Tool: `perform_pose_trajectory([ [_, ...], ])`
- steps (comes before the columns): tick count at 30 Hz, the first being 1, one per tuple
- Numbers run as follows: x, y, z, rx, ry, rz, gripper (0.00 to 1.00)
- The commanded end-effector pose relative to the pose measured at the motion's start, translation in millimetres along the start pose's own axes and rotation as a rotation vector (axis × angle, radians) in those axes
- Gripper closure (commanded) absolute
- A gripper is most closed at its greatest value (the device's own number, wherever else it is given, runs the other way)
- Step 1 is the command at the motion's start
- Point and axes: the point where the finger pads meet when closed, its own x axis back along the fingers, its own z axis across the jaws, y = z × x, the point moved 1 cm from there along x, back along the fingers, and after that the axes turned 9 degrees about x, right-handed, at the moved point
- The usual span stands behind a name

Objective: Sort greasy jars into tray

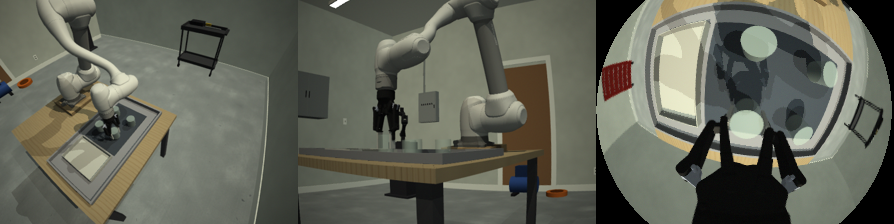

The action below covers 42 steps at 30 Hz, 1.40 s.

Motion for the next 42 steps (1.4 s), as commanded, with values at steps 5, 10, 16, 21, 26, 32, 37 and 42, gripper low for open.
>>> perform_pose_trajectory([
  [5,17.5,0.0,0.0,0.0,0.0,0.0,1.0],
  [10,30.6,0.0,0.0,0.0,0.0,0.0,1.0],
  [16,41.1,0.0,0.0,0.0,0.0,0.0,1.0],
  [21,54.2,0.0,0.0,0.0,0.0,0.0,1.0],
  [26,67.3,0.0,0.0,0.0,0.0,0.0,1.0],
  [32,77.7,0.0,0.0,0.0,0.0,0.0,1.0],
  [37,90.8,0.0,0.0,0.0,0.0,0.0,1.0],
  [42,103.9,0.0,0.0,0.0,0.0,0.0,1.0],
])
